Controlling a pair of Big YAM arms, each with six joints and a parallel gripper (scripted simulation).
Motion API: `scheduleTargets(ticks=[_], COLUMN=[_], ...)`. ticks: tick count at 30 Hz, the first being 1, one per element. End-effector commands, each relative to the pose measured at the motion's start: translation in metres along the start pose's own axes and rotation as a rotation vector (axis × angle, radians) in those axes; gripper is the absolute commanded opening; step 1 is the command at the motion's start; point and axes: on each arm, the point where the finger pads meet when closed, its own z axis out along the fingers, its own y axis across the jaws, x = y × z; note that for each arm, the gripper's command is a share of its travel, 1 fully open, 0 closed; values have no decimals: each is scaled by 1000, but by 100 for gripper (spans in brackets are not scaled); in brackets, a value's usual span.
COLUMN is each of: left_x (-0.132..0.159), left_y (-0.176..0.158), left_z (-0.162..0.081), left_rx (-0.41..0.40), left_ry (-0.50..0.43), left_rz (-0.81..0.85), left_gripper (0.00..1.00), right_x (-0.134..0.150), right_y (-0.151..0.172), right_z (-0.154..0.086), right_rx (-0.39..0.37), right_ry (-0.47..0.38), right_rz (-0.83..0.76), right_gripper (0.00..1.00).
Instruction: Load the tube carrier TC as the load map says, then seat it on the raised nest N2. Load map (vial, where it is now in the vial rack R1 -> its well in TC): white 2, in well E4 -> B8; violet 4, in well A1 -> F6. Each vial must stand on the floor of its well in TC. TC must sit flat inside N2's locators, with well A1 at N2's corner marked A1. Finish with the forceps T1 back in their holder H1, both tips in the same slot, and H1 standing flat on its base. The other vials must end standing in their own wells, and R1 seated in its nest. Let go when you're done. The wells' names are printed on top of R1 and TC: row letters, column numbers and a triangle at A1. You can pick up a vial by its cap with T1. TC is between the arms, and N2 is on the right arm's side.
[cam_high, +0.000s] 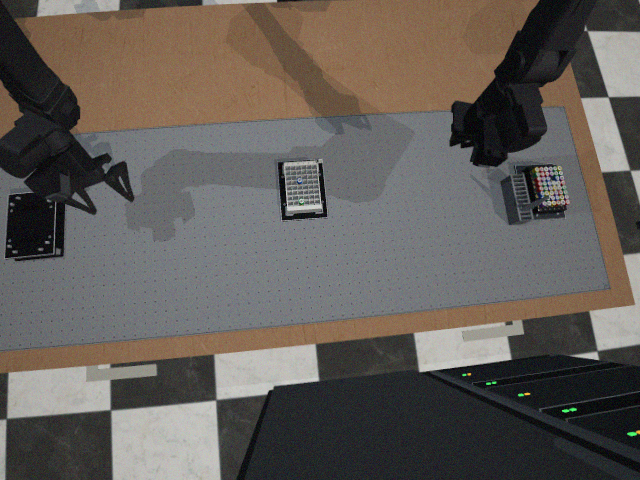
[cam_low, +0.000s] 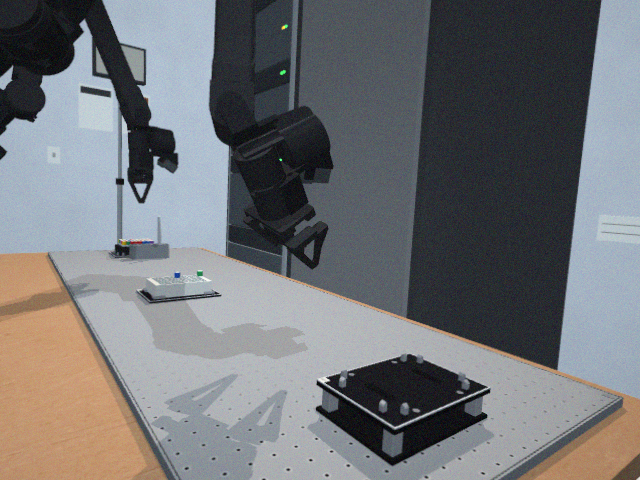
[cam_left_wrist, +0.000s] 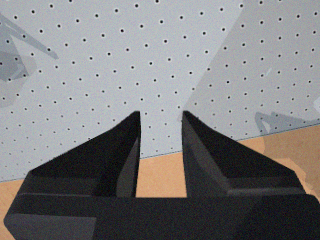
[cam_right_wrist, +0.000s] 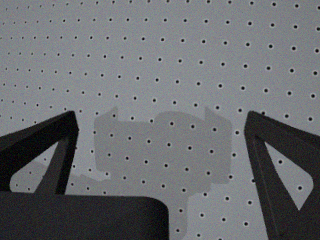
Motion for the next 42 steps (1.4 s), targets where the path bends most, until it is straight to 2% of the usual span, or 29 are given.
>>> scheduleTargets(ticks=[1, 5, 8, 12, 15, 18, 20, 21, 42], left_x=[7, 6, 19, 20, 33, 27, 27, 32, 32], left_y=[16, 24, 30, 44, 49, 52, 52, 46, 46], left_z=[-11, -16, -20, -30, -34, -36, -36, -27, -28], left_rx=[-18, -29, -25, -49, -45, -48, -48, -32, -33], left_ry=[10, 9, 22, 24, 36, 26, 26, 53, 53], left_rz=[-76, -127, -104, -229, -208, -207, -207, -208, -208], left_gripper=[25, 25, 25, 25, 25, 25, 25, 25, 25], right_x=[-5, -5, -5, -5, -5, -5, -5, -5, -5], right_y=[-2, -2, -2, -2, -2, -2, -2, -2, -2], right_z=[0, 0, 0, 0, 0, 0, 0, 0, 0], right_rx=[3, 3, 3, 3, 3, 3, 3, 3, 3], right_ry=[-9, -9, -9, -9, -9, -9, -9, -9, -9], right_rz=[-9, -9, -9, -9, -9, -9, -9, -9, -9], right_gripper=[100, 100, 100, 100, 100, 100, 100, 100, 100])
